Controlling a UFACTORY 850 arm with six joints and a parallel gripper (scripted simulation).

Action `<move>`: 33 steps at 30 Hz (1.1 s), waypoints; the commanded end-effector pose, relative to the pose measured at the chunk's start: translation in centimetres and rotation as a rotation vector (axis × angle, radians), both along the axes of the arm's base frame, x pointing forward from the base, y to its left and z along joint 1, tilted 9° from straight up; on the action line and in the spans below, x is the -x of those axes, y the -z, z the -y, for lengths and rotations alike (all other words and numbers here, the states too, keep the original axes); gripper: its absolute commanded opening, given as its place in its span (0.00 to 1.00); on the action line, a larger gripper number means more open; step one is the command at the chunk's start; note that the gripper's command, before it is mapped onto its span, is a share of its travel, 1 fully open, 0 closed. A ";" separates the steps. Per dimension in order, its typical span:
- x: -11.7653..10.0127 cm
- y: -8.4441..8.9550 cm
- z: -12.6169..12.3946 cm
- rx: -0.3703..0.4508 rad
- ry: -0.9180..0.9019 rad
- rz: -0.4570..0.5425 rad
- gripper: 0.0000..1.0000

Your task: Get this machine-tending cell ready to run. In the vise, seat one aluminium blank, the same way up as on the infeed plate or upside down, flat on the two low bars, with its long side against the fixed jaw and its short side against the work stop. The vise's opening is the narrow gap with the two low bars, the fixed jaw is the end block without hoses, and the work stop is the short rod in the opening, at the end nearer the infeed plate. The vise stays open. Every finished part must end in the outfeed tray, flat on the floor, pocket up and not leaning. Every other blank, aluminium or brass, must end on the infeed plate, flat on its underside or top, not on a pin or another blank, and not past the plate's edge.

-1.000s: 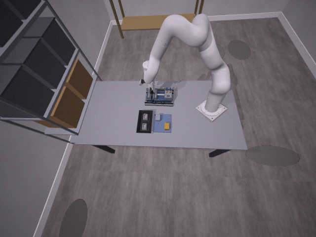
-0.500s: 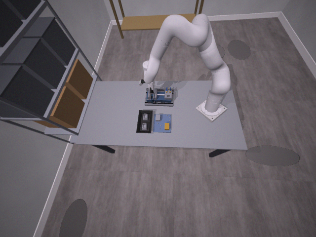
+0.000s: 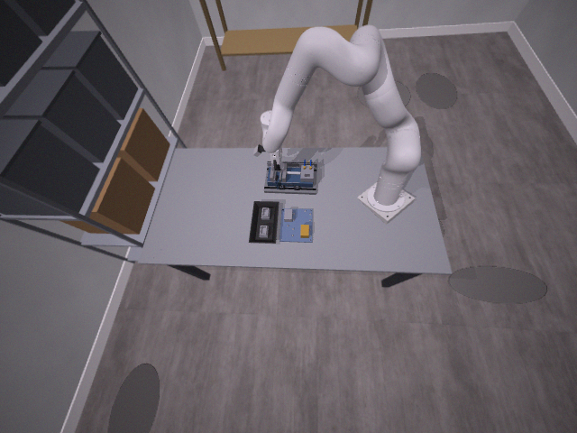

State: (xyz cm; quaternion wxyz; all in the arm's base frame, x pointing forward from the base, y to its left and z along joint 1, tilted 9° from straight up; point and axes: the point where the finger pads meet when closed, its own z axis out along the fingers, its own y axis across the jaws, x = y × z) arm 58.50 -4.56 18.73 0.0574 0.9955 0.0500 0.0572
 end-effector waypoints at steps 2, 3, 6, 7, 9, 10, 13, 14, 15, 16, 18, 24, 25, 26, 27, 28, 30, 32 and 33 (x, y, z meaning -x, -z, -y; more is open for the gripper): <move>-0.1 -0.1 0.0 0.000 0.000 0.002 0.00; -0.1 -0.1 0.0 0.000 0.000 0.002 0.00; -0.1 -0.1 0.0 0.000 0.000 0.002 0.00; -0.1 -0.1 0.0 0.000 0.000 0.002 0.00; -0.1 -0.1 0.0 0.000 0.000 0.002 0.00; -0.1 -0.1 0.0 0.000 0.000 0.002 0.00; -0.1 -0.1 0.0 0.000 0.000 0.002 0.00; -0.1 -0.1 0.0 0.000 0.000 0.002 0.00; -0.1 -0.1 0.0 0.000 0.000 0.002 0.00; -0.1 -0.1 0.0 0.000 0.000 0.002 0.00; -0.1 -0.1 0.0 0.000 0.000 0.002 0.00; -0.1 -0.1 0.0 0.000 0.000 0.002 0.00; -0.1 -0.1 0.0 0.000 0.000 0.002 0.00; -0.1 -0.1 0.0 0.000 0.000 0.002 0.00; -0.1 -0.1 0.0 0.000 0.000 0.002 0.00; -0.1 -0.1 0.0 0.000 0.000 0.002 0.00; -0.1 -0.2 0.0 0.000 0.000 0.002 0.00; 0.0 -0.4 0.0 0.000 0.000 0.002 0.00; 0.0 -0.5 0.0 0.000 0.000 0.002 0.00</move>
